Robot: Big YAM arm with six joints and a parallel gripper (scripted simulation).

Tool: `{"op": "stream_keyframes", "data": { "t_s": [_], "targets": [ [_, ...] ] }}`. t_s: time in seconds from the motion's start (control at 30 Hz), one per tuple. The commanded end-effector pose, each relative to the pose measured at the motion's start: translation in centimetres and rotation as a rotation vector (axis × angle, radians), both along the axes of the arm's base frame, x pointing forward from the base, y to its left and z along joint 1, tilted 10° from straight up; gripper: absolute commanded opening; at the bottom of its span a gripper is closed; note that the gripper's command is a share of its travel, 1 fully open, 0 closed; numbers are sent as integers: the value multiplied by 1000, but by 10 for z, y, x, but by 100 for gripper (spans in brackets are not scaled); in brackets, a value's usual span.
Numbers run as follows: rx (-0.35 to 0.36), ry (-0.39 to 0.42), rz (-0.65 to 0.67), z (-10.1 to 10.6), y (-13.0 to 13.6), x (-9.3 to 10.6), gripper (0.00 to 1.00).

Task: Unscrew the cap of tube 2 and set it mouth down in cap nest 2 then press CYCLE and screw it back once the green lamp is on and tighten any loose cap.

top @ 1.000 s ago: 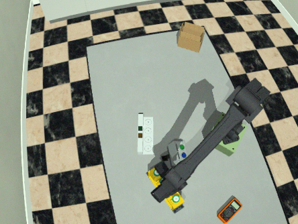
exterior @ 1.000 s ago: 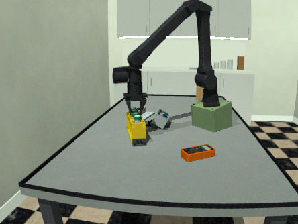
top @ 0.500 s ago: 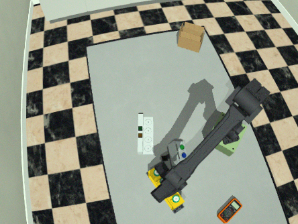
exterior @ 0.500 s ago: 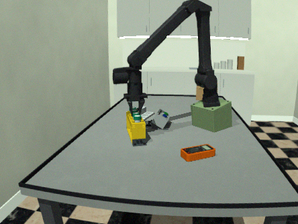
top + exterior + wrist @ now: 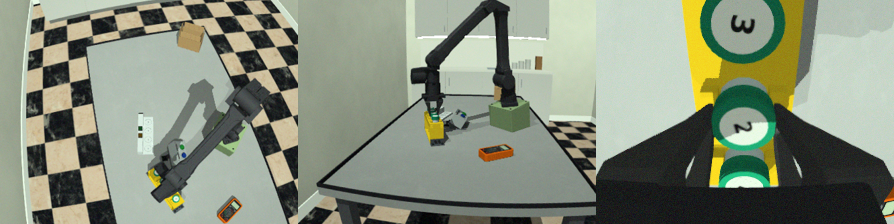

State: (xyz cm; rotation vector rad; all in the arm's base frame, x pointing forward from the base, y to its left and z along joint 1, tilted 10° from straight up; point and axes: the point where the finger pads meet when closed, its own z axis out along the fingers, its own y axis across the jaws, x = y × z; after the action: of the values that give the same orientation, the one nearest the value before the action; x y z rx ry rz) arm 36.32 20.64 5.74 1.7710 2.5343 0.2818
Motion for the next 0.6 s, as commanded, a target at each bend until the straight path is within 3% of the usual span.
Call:
{"op": "stream_keyframes", "data": {
  "t_s": [0.0,0.37,0.43,0.57],
  "targets": [
    [-27,-3,143,-6,2,-2,0],
    [-93,-71,672,-4,2,-1,0],
    [-93,-71,672,-4,2,-1,0],
    [-119,-98,878,-3,2,-1,0]
  ]
}}
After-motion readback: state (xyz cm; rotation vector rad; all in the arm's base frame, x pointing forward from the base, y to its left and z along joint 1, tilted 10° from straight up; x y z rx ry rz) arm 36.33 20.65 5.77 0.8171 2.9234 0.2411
